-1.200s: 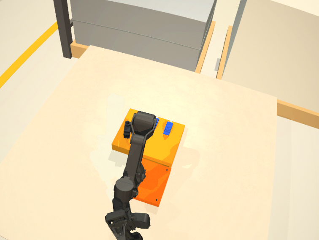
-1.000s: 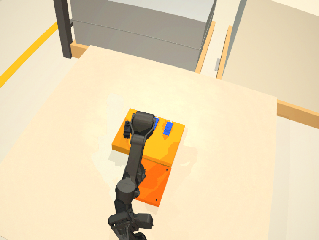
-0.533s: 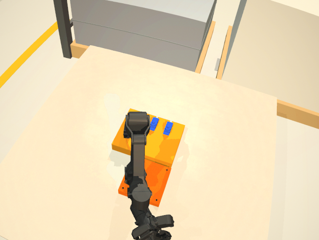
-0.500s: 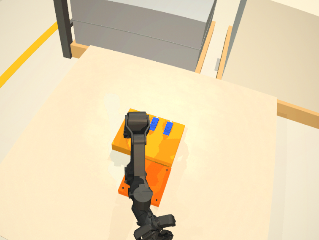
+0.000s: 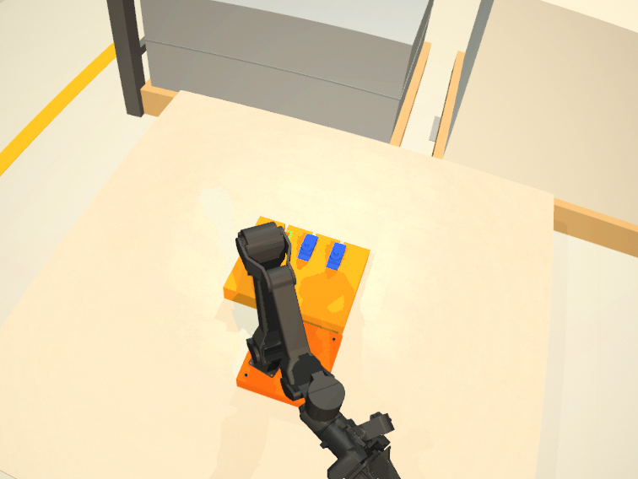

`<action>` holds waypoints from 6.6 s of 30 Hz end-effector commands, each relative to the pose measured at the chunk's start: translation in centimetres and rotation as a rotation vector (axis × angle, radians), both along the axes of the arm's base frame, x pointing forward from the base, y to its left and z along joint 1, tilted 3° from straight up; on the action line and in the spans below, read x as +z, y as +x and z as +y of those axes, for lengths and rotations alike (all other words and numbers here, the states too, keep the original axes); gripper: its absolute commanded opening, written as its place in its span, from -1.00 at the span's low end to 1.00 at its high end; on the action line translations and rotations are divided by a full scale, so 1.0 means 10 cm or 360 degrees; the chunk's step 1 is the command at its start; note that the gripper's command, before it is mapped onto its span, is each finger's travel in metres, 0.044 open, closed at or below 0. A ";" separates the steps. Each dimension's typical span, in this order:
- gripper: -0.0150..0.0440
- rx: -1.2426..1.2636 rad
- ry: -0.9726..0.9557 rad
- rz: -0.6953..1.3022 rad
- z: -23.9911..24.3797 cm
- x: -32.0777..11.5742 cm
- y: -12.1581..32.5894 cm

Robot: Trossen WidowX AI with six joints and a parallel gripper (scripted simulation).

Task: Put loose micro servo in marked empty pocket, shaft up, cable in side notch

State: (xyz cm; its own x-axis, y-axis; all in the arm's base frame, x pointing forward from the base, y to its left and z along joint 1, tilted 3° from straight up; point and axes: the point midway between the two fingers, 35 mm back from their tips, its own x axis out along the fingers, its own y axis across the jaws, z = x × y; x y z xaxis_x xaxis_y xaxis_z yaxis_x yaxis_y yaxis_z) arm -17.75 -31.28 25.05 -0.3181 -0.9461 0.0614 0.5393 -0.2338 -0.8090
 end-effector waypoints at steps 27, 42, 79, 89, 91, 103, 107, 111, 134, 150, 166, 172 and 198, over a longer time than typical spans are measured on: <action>1.00 0.1014 0.0584 -0.0547 -0.46 -0.53 2.64; 1.00 0.1485 0.1175 -0.0633 0.32 -0.86 4.07; 1.00 0.1713 0.2593 0.0658 4.35 -1.31 4.17; 1.00 0.1648 0.2529 0.1068 4.72 -1.23 3.60; 1.00 0.1648 0.2529 0.1068 4.72 -1.23 3.60; 1.00 0.1648 0.2529 0.1068 4.71 -1.49 3.60; 1.00 0.1648 0.2529 0.1068 4.71 -1.54 3.60; 1.00 0.1648 0.2529 0.1068 4.70 -1.60 3.60; -0.16 0.1648 0.2529 0.1068 4.70 -1.69 3.60; -0.49 0.1647 0.2529 0.1069 4.67 -1.39 3.54; -0.49 0.1649 0.2528 0.1067 4.73 -1.39 3.71; -0.49 0.1650 0.2528 0.1066 4.77 -1.39 3.81; -0.49 0.2122 0.2368 0.1677 4.52 -1.38 3.86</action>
State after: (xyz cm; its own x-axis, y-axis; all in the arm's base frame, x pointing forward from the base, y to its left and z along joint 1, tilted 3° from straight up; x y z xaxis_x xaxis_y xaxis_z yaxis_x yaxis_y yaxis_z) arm 20.88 14.01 11.11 -0.0130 -0.0440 -0.9989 -0.7069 0.7070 -0.0219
